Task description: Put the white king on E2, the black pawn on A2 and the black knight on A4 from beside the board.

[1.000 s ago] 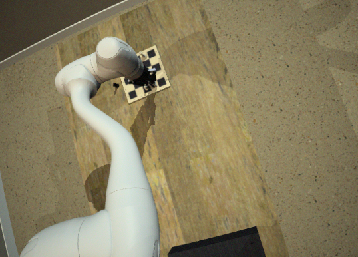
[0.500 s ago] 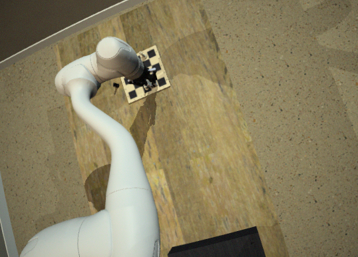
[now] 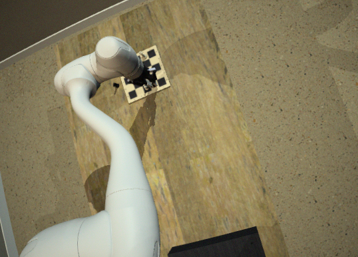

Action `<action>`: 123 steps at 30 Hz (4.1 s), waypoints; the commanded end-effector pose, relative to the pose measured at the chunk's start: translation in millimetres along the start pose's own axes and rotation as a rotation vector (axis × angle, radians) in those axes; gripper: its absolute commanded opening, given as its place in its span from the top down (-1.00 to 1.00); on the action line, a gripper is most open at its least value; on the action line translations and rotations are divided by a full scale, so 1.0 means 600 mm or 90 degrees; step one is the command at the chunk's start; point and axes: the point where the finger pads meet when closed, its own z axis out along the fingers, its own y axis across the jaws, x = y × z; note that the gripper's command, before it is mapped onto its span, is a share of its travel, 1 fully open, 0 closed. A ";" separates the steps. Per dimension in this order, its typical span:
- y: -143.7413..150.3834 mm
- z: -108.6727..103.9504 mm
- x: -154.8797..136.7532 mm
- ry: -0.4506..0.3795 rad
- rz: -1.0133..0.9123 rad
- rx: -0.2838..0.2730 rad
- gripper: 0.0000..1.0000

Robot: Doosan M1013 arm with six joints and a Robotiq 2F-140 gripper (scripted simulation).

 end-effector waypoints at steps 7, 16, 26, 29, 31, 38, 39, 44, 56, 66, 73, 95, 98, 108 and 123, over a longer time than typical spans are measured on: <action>0.000 -0.059 0.000 0.000 0.000 0.000 0.59; 0.000 -0.120 0.000 0.000 0.000 0.000 0.59; 0.000 -0.144 0.000 0.000 0.000 0.000 -1.00; 0.000 -0.144 0.000 0.000 0.000 0.000 -1.00; 0.000 -0.144 0.000 0.000 0.000 0.000 -1.00; 0.000 -0.144 0.000 0.000 0.000 0.000 -1.00; 0.000 -0.144 0.000 0.000 0.000 0.000 -1.00; 0.000 -0.144 0.000 0.000 0.000 0.000 -1.00; -0.023 -0.144 0.014 0.000 -0.126 0.000 -1.00; -0.107 -0.144 0.059 0.001 -0.437 -0.004 -1.00; -0.206 -0.142 0.099 0.004 -0.735 -0.011 -1.00; -0.296 -0.138 0.126 0.000 -1.479 -0.003 0.56; -0.296 -0.138 0.126 0.000 -1.498 0.000 0.56; -0.296 -0.138 0.126 0.000 -1.498 0.000 0.56; -0.296 -0.138 0.126 0.000 -1.498 0.000 0.56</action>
